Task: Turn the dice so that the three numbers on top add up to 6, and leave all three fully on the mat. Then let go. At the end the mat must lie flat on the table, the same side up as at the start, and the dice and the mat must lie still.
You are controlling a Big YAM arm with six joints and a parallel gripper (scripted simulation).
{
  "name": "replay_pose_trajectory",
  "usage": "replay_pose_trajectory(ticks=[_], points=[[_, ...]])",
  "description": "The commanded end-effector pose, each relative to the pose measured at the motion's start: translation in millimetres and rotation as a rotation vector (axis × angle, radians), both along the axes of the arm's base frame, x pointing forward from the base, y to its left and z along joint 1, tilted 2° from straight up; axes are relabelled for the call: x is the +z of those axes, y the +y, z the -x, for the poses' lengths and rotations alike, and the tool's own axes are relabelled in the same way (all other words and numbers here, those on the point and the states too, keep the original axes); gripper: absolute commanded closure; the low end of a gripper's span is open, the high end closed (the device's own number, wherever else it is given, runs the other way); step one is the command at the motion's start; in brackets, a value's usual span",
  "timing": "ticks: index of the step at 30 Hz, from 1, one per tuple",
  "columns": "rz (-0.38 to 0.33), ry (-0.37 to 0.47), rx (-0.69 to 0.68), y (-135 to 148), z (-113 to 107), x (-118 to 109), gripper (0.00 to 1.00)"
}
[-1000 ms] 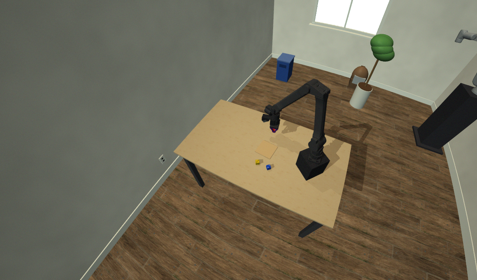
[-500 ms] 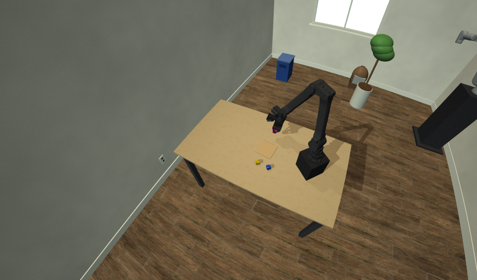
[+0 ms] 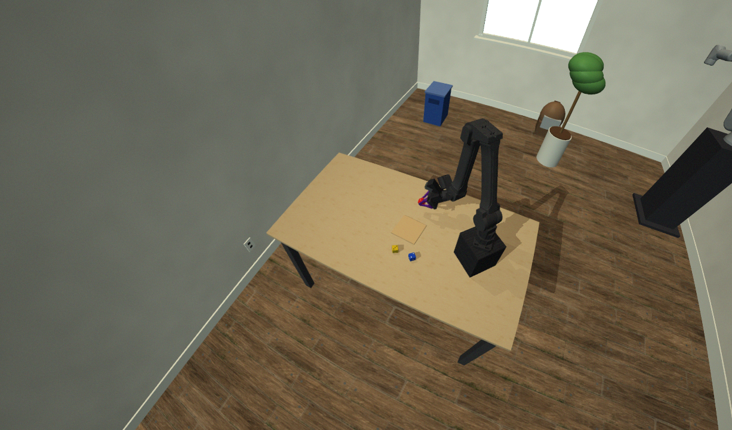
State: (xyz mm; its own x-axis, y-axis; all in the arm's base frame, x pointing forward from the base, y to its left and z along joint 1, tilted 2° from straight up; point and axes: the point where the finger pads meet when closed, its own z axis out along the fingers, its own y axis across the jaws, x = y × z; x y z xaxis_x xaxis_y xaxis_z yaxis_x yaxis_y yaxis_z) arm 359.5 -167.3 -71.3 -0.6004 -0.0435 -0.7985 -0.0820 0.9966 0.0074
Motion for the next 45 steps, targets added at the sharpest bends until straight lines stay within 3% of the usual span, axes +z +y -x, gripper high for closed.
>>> replay_pose_trajectory(ticks=[1,2,6,14,16,23,45], points=[[0.019,-0.075,-0.021,-9.2,-8.9,12.0,0.74],[0.027,-0.115,-0.005,-9.1,-19.2,15.3,0.74],[0.011,-0.169,-0.02,-8.6,-8.4,12.8,0.74],[0.037,-0.219,-0.003,-10.3,-18.8,26.7,0.74],[0.021,-0.196,-0.003,-7.0,-15.1,13.5,0.74],[0.024,-0.198,-0.002,-7.5,-16.2,6.4,0.74],[0.019,-0.191,-0.001,-5.0,-14.6,-53.7,0.74]])
